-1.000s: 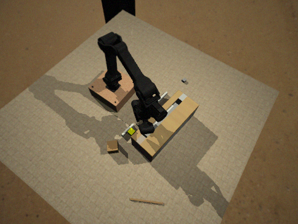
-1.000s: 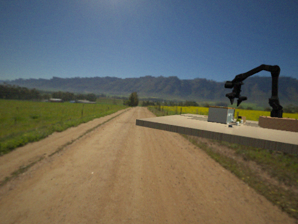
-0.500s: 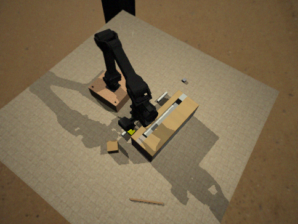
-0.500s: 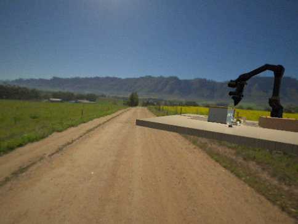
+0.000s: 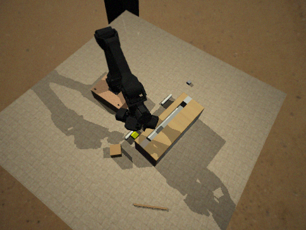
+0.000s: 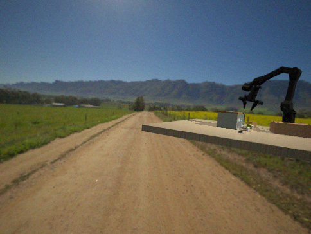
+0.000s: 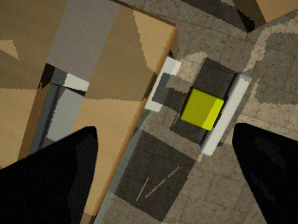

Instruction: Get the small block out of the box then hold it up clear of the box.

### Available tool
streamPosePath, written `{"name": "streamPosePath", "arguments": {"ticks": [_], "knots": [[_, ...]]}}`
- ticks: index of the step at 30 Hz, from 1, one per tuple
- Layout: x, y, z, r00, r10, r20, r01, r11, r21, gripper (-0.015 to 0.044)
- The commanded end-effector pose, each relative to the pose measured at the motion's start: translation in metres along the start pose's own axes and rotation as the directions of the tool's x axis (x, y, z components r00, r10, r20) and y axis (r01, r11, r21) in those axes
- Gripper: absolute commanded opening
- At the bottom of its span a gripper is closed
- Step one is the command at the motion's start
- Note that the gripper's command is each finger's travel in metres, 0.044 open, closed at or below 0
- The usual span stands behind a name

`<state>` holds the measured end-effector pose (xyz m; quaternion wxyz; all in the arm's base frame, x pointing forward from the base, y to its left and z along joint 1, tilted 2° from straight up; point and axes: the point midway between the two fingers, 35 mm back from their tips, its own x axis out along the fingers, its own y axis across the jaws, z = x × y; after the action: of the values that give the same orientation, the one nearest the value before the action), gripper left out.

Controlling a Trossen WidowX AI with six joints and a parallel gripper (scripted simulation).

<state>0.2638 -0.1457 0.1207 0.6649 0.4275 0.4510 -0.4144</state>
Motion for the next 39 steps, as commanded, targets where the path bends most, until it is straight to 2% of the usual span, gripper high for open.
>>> {"name": "streamPosePath", "arguments": {"ticks": [1,8,12,16,33,39], "knots": [[-0.001,-0.011,-0.003,0.993,0.109,-0.039,-0.034,0.598,0.801,0.0285],[-0.003,-0.016,-0.002,0.986,0.161,-0.041,0.017,0.144,0.989,0.0285],[-0.004,-0.019,-0.002,0.98,0.193,-0.039,0.066,-0.135,0.989,0.0285],[-0.006,-0.021,-0.002,0.975,0.217,-0.038,0.121,-0.387,0.914,0.0285],[-0.003,-0.021,-0.002,0.975,0.22,-0.037,0.128,-0.414,0.901,0.0285],[0.077,-0.029,-0.019,0.975,0.22,-0.038,0.128,-0.414,0.901,0.0285]]}}
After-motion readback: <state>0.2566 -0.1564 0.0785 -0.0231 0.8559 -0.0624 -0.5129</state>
